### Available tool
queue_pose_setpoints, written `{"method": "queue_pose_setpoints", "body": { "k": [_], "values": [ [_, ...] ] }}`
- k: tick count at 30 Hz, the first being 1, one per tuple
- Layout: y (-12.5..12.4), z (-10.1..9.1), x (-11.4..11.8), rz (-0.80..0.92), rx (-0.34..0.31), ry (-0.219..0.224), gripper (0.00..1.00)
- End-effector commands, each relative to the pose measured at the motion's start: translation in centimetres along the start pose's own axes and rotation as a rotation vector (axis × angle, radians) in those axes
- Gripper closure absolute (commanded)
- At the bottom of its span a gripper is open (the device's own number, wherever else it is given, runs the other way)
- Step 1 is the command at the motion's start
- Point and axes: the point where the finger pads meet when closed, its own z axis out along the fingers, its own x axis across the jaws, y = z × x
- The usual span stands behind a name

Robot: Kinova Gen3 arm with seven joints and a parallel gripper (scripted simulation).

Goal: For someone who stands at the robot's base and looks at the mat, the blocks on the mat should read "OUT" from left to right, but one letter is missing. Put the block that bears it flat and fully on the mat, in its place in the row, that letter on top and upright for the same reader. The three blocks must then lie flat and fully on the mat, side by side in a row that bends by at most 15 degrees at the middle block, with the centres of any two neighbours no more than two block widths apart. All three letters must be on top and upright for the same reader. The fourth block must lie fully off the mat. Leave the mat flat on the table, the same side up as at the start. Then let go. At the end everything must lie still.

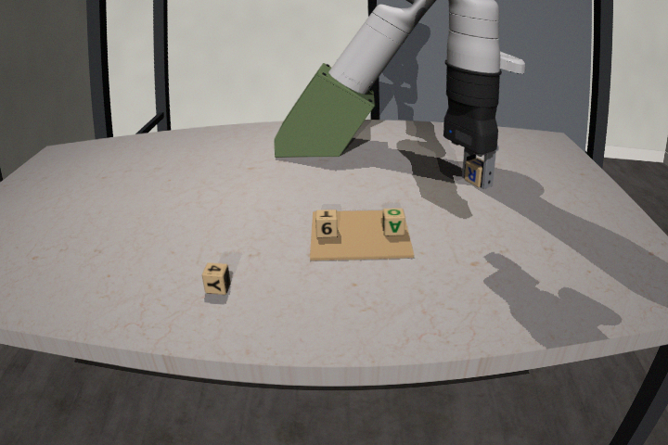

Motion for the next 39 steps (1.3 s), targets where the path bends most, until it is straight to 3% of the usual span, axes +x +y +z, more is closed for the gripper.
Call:
{"method": "queue_pose_setpoints", "body": {
  "k": [1, 8, 20, 23, 25, 39],
  "values": [
    [0.6, 0.0, -1.0, -0.047, 0.005, -0.005, 0.43],
    [1.1, 0.3, -2.8, -0.216, 0.014, -0.022, 0.43],
    [3.0, 0.6, -7.4, -0.709, 0.044, -0.044, 0.43],
    [3.6, 0.6, -8.4, -0.846, 0.052, -0.044, 0.43],
    [3.6, 0.6, -8.4, -0.846, 0.052, -0.044, 0.43],
    [6.6, 0.7, -11.8, -1.495, 0.061, -0.017, 0.43]
  ]
}}
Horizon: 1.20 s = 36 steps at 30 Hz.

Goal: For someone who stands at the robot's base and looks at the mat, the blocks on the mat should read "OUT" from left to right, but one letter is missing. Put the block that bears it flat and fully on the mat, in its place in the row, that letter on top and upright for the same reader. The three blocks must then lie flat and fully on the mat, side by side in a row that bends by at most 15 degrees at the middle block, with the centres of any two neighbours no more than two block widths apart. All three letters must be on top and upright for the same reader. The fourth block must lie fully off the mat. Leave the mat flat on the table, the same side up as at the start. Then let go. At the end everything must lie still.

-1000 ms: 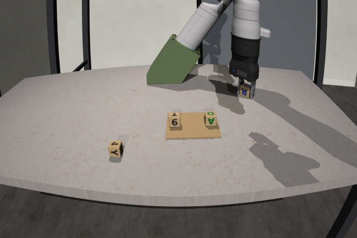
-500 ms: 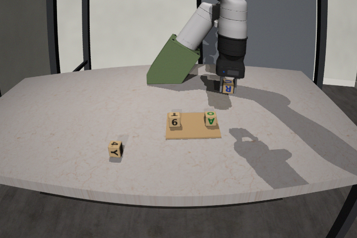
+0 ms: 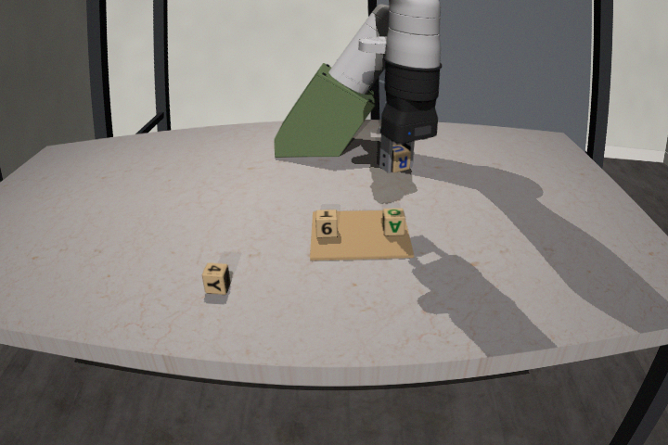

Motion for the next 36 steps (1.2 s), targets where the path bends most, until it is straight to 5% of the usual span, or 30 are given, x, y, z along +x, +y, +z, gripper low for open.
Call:
{"method": "queue_pose_setpoints", "body": {
  "k": [1, 18, 36],
  "values": [
    [-0.7, -0.1, -0.9, -0.067, -0.015, 0.007, 0.43],
    [-1.1, -0.6, -3.9, -0.644, -0.062, -0.027, 0.43],
    [-0.6, -1.2, -5.5, -0.973, -0.093, -0.073, 0.43]
  ]
}}
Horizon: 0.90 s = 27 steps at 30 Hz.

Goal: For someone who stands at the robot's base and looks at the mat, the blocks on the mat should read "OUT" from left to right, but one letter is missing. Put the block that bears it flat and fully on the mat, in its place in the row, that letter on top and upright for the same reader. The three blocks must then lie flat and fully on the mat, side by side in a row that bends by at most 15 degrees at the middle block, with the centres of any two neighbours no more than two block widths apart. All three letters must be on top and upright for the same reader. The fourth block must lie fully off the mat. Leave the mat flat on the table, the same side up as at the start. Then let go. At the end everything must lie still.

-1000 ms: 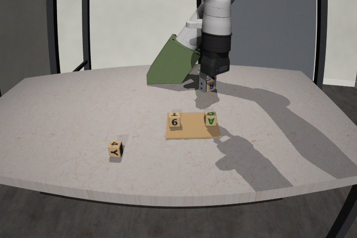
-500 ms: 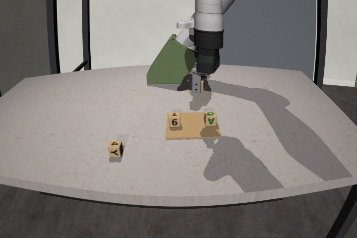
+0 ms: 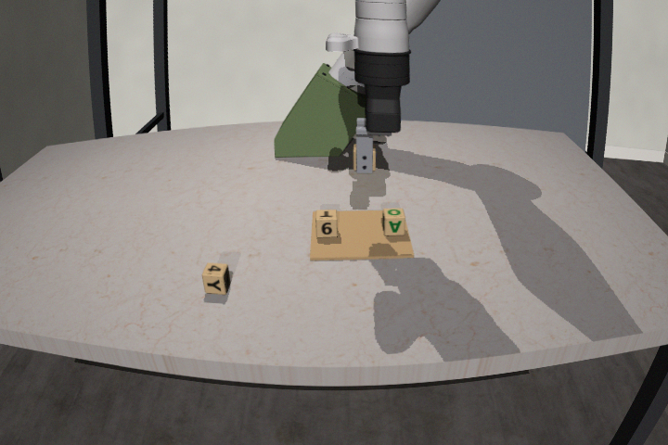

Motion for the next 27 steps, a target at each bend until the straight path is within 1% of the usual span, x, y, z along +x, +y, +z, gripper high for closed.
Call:
{"method": "queue_pose_setpoints", "body": {
  "k": [1, 11, 27],
  "values": [
    [-0.25, -0.12, 0.00, 0.004, -0.004, -0.004, 0.43],
    [-0.43, -0.28, -0.38, -0.072, -0.006, -0.017, 0.43],
    [-0.44, -0.30, -0.42, -0.080, -0.007, -0.018, 0.43]
  ]
}}
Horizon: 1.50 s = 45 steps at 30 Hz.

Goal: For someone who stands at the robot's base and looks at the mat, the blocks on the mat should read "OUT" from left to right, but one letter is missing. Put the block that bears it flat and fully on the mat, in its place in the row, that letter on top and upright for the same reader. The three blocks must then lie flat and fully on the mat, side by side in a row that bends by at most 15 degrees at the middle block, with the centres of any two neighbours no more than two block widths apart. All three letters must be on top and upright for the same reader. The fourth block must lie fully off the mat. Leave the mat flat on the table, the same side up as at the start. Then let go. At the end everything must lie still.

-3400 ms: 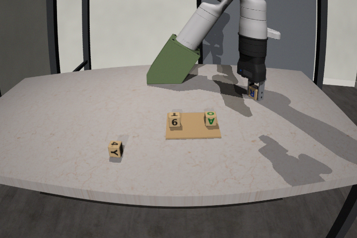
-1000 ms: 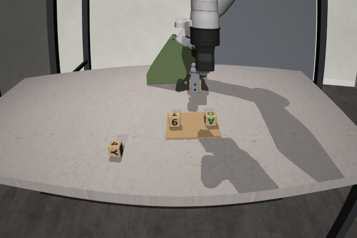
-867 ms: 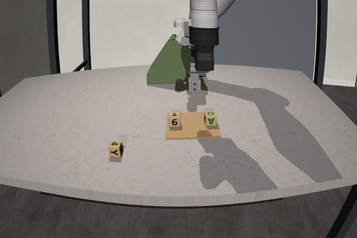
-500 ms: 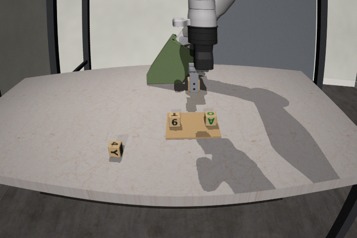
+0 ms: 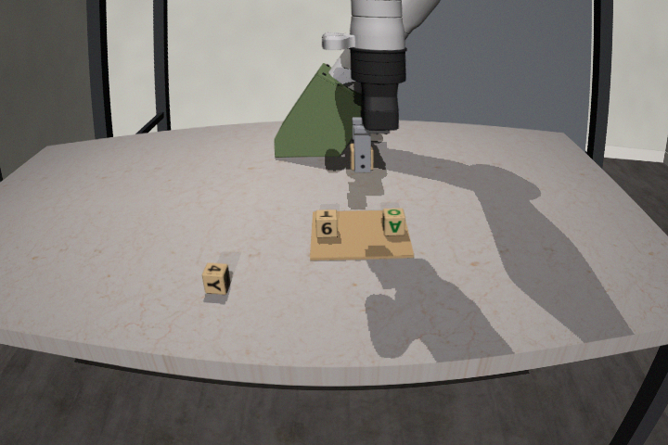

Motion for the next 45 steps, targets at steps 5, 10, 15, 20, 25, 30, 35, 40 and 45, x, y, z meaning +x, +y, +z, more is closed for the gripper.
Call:
{"method": "queue_pose_setpoints", "body": {
  "k": [5, 10, 15, 20, 25, 30, 35, 40, 45],
  "values": [
    [0.0, 0.0, 0.0, 0.000, 0.001, -0.001, 0.43],
    [0.0, 0.2, 0.0, 0.000, 0.001, -0.001, 0.43],
    [0.0, 1.2, 0.0, 0.000, 0.001, -0.001, 0.43],
    [-0.1, 3.2, 0.0, 0.000, 0.001, -0.001, 0.43],
    [-0.1, 4.7, 0.0, 0.000, 0.001, -0.001, 0.43],
    [-0.1, 7.0, 0.0, 0.000, 0.001, -0.001, 0.43],
    [-0.2, 8.8, 0.0, 0.000, 0.001, -0.001, 0.43],
    [-0.2, 9.5, 0.0, 0.000, 0.001, -0.001, 0.43],
    [-0.2, 9.5, 0.0, 0.000, 0.001, 0.000, 0.43]
  ]
}}
